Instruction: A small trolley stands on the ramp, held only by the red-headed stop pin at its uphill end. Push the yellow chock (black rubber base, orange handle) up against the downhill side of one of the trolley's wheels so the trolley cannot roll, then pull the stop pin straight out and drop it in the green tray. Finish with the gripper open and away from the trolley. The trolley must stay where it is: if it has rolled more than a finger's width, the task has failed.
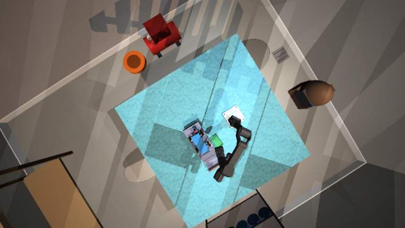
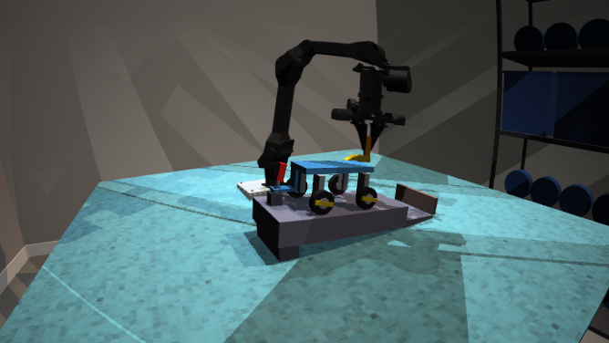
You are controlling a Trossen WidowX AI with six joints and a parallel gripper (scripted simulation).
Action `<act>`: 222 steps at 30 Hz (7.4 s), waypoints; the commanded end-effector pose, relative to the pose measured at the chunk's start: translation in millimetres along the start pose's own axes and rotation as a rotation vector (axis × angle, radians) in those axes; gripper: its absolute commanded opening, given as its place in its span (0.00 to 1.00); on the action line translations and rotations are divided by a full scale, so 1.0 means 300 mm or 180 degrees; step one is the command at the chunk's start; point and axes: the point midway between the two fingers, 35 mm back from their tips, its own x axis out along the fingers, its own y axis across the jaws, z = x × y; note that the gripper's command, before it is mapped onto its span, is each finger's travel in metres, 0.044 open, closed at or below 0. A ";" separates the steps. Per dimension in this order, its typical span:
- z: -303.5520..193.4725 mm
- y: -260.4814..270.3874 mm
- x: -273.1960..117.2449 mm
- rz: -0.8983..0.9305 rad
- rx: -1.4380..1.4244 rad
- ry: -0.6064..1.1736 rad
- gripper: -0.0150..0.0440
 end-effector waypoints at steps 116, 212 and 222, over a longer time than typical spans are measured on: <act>-0.150 0.044 0.206 0.0068 -0.0963 0.0033 0.58; -0.473 0.739 0.062 0.0439 0.4015 0.0674 0.58; -0.479 0.749 0.104 0.0439 0.4015 0.0675 0.58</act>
